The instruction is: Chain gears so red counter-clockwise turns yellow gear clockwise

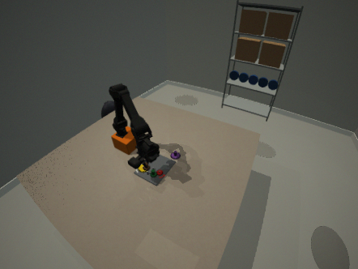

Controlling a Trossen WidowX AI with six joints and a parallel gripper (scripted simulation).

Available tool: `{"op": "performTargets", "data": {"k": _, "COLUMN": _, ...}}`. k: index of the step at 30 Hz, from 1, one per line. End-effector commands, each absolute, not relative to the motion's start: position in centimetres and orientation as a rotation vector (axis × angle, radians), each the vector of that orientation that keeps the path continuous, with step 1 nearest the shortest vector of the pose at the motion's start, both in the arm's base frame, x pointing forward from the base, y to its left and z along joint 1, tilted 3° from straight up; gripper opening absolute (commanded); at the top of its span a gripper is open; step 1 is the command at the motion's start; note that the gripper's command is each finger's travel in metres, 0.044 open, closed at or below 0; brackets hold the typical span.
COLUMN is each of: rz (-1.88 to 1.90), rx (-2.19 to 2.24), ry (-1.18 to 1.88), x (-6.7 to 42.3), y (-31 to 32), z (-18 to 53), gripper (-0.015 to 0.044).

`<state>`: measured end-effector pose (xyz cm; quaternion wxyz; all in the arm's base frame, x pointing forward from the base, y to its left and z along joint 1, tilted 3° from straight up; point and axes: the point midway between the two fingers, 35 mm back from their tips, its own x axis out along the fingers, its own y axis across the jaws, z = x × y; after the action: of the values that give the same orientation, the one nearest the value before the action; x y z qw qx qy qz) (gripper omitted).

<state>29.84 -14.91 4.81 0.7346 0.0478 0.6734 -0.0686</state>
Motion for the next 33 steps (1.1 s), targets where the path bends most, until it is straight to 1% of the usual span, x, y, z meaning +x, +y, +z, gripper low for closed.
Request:
{"op": "performTargets", "data": {"k": 1, "rz": -0.143, "rx": 0.105, "ry": 1.479, "x": 29.8, "y": -14.9, "z": 4.9, "gripper": 0.0}}
{"op": "performTargets", "data": {"k": 24, "rz": -0.009, "rx": -0.041, "ry": 1.485, "x": 29.8, "y": -14.9, "z": 4.8, "gripper": 0.0}}
{"op": "performTargets", "data": {"k": 33, "rz": 0.148, "rx": -0.212, "ry": 1.481, "x": 29.9, "y": -14.9, "z": 3.9, "gripper": 0.0}}
